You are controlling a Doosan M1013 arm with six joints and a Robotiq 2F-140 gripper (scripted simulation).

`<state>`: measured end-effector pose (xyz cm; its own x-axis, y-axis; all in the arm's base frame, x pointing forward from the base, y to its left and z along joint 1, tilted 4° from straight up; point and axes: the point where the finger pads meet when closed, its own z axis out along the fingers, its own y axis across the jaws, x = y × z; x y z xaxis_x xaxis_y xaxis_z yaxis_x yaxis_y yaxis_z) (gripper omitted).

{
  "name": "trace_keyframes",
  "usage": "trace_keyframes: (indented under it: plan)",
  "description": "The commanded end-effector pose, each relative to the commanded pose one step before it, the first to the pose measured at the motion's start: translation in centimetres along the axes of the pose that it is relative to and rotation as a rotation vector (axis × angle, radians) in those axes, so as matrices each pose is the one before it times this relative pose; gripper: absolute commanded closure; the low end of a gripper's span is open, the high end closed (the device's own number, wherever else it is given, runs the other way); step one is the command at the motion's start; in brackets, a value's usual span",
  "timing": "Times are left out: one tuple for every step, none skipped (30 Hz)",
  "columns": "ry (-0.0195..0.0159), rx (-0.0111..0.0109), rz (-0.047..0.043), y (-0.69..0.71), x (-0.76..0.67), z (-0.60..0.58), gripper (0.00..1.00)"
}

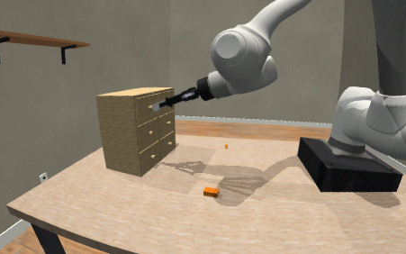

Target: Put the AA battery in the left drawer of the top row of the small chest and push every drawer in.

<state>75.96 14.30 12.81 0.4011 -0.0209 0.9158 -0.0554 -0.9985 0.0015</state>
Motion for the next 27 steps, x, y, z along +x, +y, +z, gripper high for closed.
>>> trace_keyframes:
  plan:
    - [0.00008, 0.00012, 0.00021, -0.002, 0.1, 0.245, 1.0]
    - [0.0, 0.0, 0.0, 0.0, 0.018, 0.049, 1.0]
    - [0.0, 0.0, 0.0, 0.0, 0.016, 0.044, 1.0]
    - [0.0, 0.0, 0.0, 0.0, 0.014, 0.04, 1.0]
    - [0.0, 0.0, 0.0, 0.0, 0.013, 0.035, 1.0]
    - [0.0, 0.0, 0.0, 0.0, 0.011, 0.031, 1.0]
    - [0.0, 0.0, 0.0, 0.0, 0.01, 0.027, 1.0]
    - [0.0, 0.0, 0.0, 0.0, 0.008, 0.023, 1.0]
    - [0.0, 0.0, 0.0, 0.0, 0.007, 0.019, 1.0]
    - [0.0, 0.0, 0.0, 0.0, 0.0, 0.0, 1.0]
    - [0.0, 0.0, 0.0, 0.0, 0.0, 0.0, 1.0]
    - [0.0, 0.0, 0.0, 0.0, 0.006, 0.015, 1.0]
    - [0.0, 0.0, 0.0, 0.0, 0.004, 0.012, 1.0]
    - [0.0, 0.0, 0.0, 0.0, 0.003, 0.009, 1.0]
    - [0.0, 0.0, 0.0, 0.0, 0.002, 0.007, 1.0]
    - [0.0, 0.0, 0.0, 0.0, 0.002, 0.005, 1.0]
    - [0.0, 0.0, 0.0, 0.0, 0.001, 0.003, 1.0]
    - [0.0, 0.0, 0.0, 0.0, 0.001, 0.002, 1.0]
    - [0.0, 0.0, 0.0, 0.0, 0.0, 0.001, 1.0]
    - [0.0, 0.0, 0.0, 0.0, 0.0, 0.0, 1.0]
    - [0.0, 0.0, 0.0, 0.0, 0.0, 0.0, 1.0]
    - [0.0, 0.0, 0.0, 0.0, 0.0, 0.0, 1.0]
    - [0.0, 0.0, 0.0, 0.0, 0.0, 0.0, 1.0]
    - [0.0, 0.0, 0.0, 0.0, 0.0, 0.0, 1.0]
    - [0.0, 0.0, 0.0, 0.0, 0.0, 0.0, 1.0]
    - [0.0, 0.0, 0.0, 0.0, 0.0, 0.0, 1.0]
    - [0.0, 0.0, 0.0, 0.0, 0.0, 0.0, 1.0]
